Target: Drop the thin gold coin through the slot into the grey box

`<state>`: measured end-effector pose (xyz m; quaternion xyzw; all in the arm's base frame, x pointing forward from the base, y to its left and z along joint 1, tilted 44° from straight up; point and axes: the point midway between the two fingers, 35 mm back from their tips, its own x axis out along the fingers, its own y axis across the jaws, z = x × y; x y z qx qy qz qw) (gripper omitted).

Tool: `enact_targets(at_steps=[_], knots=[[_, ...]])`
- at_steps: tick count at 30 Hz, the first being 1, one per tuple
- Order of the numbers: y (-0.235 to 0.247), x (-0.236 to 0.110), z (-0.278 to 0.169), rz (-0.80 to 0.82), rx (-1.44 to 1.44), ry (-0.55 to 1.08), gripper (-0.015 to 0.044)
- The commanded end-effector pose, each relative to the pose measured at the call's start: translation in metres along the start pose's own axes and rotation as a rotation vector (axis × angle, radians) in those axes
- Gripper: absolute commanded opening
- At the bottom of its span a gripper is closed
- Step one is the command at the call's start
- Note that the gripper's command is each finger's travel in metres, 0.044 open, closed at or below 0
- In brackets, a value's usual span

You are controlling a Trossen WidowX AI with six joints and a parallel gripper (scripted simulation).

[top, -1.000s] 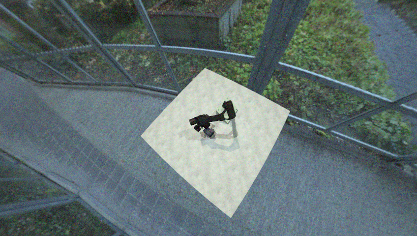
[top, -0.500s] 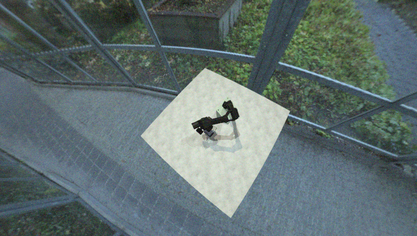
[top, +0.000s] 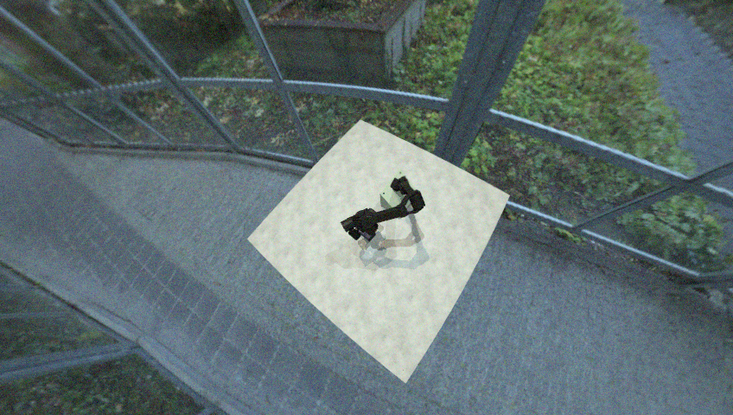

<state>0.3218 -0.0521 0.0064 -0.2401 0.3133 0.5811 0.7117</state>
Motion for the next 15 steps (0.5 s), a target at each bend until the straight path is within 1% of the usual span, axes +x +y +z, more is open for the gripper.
enact_targets(at_steps=[1, 15], knots=[[-0.0001, -0.0001, -0.0016, 0.000, 0.002, 0.000, 0.0000], [-0.0004, -0.0032, 0.0025, 0.000, 0.013, 0.000, 0.0000]])
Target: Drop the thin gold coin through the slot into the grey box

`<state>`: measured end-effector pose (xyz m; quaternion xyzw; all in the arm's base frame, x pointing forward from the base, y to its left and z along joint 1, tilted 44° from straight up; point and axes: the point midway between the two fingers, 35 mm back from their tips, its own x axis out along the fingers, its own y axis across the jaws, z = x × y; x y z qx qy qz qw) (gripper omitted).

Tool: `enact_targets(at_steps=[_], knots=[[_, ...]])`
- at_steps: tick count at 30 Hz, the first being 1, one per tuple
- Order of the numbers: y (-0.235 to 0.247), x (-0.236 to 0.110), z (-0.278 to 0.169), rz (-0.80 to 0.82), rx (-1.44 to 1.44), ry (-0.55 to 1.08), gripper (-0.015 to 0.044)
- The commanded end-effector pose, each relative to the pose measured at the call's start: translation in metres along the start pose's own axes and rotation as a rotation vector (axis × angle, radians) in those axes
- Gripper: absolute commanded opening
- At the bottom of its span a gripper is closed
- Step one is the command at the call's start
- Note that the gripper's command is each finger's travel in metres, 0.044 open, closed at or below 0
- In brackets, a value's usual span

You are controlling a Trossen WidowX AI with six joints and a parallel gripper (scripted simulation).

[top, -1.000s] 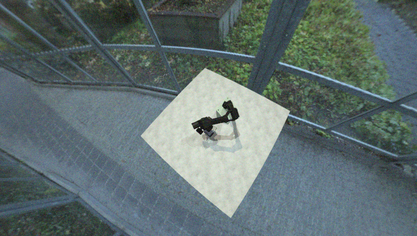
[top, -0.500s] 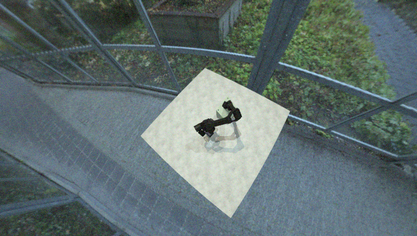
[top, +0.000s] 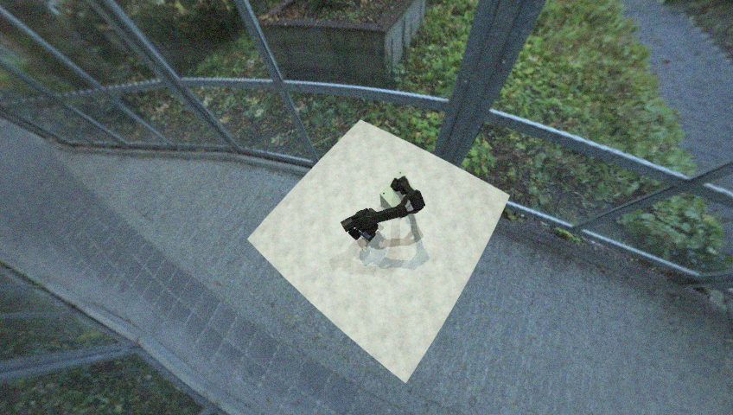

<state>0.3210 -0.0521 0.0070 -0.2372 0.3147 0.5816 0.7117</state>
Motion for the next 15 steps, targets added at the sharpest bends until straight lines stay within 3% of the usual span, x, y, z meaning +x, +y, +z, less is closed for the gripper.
enact_targets(at_steps=[1, 15], knots=[[-0.0013, -0.0029, 0.0024, -0.004, 0.008, 0.001, 0.0000], [-0.0003, -0.0013, 0.0020, 0.002, 0.005, 0.000, 0.0000]])
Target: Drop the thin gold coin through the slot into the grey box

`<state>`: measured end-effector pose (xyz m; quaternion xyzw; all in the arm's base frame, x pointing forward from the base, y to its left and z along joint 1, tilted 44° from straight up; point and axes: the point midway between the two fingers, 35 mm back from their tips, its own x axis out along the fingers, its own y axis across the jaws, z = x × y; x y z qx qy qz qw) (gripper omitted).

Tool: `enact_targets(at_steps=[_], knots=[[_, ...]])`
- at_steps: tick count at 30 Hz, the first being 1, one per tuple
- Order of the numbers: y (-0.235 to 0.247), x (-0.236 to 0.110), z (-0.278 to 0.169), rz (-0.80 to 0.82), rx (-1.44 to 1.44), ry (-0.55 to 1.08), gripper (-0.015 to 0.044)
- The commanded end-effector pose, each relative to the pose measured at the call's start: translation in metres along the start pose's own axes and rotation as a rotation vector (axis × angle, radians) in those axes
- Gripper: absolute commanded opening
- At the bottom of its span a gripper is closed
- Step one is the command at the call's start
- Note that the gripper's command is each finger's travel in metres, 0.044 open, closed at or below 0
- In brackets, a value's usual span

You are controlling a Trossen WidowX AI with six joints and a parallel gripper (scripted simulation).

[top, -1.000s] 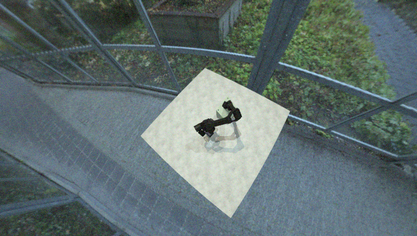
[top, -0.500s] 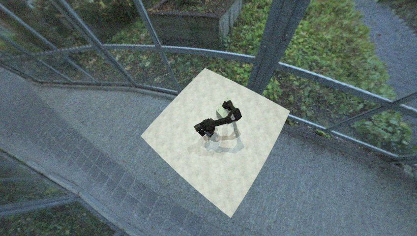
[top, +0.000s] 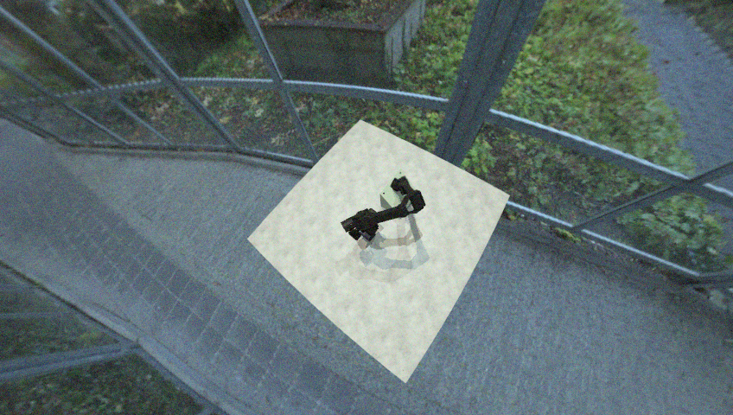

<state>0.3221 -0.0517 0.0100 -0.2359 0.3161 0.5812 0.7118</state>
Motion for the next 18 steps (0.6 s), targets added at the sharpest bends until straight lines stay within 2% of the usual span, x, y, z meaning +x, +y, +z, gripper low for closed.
enact_targets(at_steps=[1, 18], knots=[[0.0005, 0.0007, -0.0005, 0.001, 0.001, -0.001, 0.0000], [0.0014, 0.0106, 0.0005, 0.001, 0.010, -0.001, 0.0000]])
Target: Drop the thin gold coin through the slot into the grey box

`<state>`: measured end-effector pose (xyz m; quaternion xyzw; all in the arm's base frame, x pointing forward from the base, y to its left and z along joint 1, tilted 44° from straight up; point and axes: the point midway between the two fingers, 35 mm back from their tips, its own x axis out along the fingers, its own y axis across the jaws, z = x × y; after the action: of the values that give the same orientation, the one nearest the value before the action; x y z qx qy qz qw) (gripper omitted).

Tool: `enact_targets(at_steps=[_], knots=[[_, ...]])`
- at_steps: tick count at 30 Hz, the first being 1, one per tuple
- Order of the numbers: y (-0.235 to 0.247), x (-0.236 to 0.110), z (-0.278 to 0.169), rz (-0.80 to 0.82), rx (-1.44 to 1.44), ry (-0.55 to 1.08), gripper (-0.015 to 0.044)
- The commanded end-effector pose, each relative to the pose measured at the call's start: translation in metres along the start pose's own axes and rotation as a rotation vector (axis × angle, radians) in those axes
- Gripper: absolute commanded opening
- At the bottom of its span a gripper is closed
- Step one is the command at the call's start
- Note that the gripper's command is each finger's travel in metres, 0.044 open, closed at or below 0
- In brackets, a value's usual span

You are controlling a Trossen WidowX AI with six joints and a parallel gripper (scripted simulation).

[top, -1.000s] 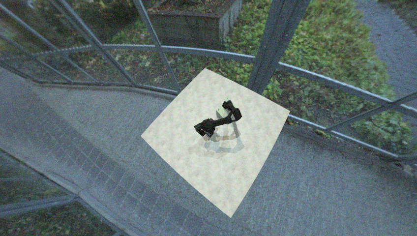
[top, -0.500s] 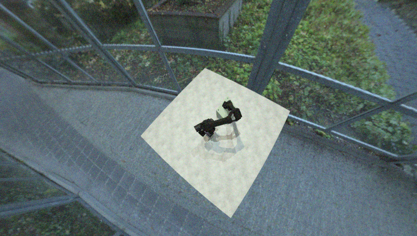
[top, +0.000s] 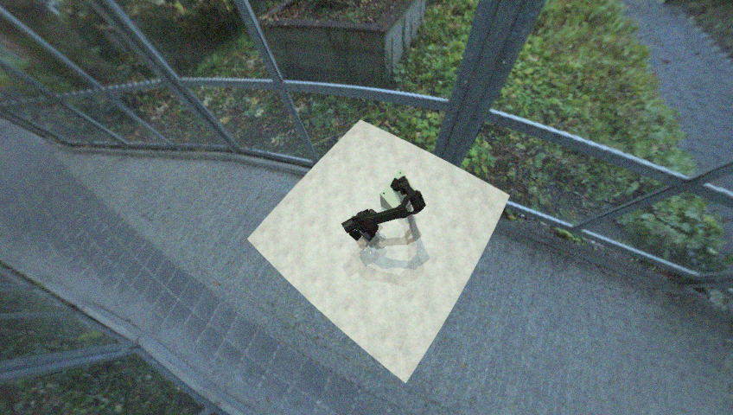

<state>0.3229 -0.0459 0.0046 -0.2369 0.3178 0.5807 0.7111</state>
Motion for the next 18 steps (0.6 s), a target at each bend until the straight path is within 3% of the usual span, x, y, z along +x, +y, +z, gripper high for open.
enact_targets(at_steps=[1, 18], knots=[[0.0011, 0.0031, 0.0001, 0.001, 0.009, -0.005, 0.0000], [0.0002, 0.0123, 0.0002, 0.001, 0.007, -0.006, 0.0000]])
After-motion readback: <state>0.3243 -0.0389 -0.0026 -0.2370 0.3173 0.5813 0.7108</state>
